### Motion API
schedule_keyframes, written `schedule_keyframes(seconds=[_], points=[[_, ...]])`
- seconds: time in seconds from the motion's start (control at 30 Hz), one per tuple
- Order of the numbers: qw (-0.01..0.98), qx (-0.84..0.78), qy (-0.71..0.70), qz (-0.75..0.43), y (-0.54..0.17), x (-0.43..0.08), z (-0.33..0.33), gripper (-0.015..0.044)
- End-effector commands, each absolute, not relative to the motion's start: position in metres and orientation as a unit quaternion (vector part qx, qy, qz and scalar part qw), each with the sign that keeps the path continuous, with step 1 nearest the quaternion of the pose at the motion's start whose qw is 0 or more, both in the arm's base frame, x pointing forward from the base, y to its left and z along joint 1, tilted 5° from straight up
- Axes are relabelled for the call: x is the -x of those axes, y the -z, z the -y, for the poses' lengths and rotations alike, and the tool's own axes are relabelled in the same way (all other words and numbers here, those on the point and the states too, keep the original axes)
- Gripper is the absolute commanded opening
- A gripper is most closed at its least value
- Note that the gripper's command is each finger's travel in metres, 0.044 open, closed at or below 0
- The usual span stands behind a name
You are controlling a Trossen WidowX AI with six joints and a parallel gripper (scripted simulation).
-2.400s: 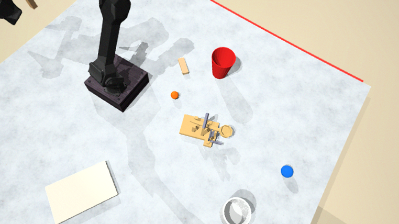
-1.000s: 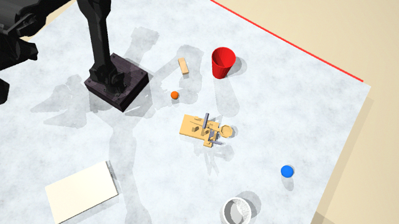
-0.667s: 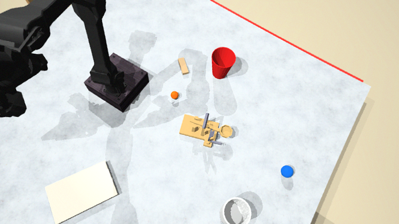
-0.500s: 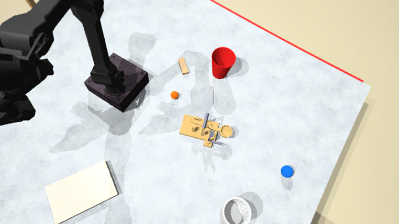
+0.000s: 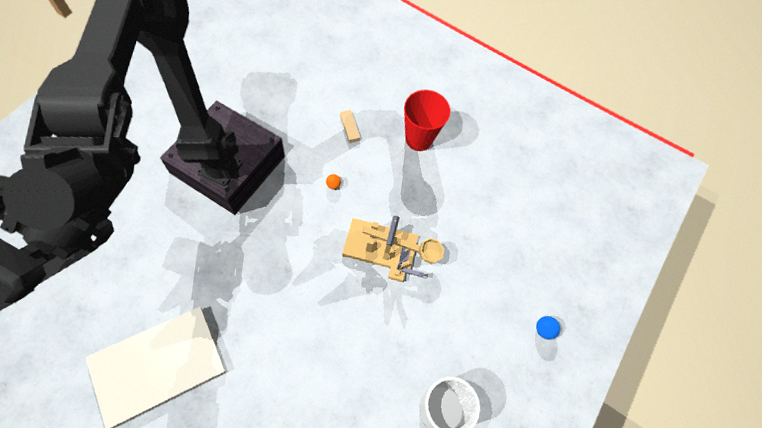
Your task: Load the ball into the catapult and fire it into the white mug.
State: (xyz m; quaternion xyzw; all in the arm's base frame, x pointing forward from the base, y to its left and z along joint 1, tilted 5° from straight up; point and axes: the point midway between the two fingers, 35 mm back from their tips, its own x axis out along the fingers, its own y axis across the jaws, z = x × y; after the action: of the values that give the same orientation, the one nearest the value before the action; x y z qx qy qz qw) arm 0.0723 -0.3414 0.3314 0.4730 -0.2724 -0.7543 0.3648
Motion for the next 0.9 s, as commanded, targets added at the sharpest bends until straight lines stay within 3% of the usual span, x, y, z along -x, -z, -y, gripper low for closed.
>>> schedule_keyframes(seconds=[0.0,0.87], points=[[0.392,-0.476,0.754,0.225,-0.321,-0.091,0.341,0.0440],[0.589,-0.424,0.675,-0.132,-0.249,-0.214,0.294,0.0440]])
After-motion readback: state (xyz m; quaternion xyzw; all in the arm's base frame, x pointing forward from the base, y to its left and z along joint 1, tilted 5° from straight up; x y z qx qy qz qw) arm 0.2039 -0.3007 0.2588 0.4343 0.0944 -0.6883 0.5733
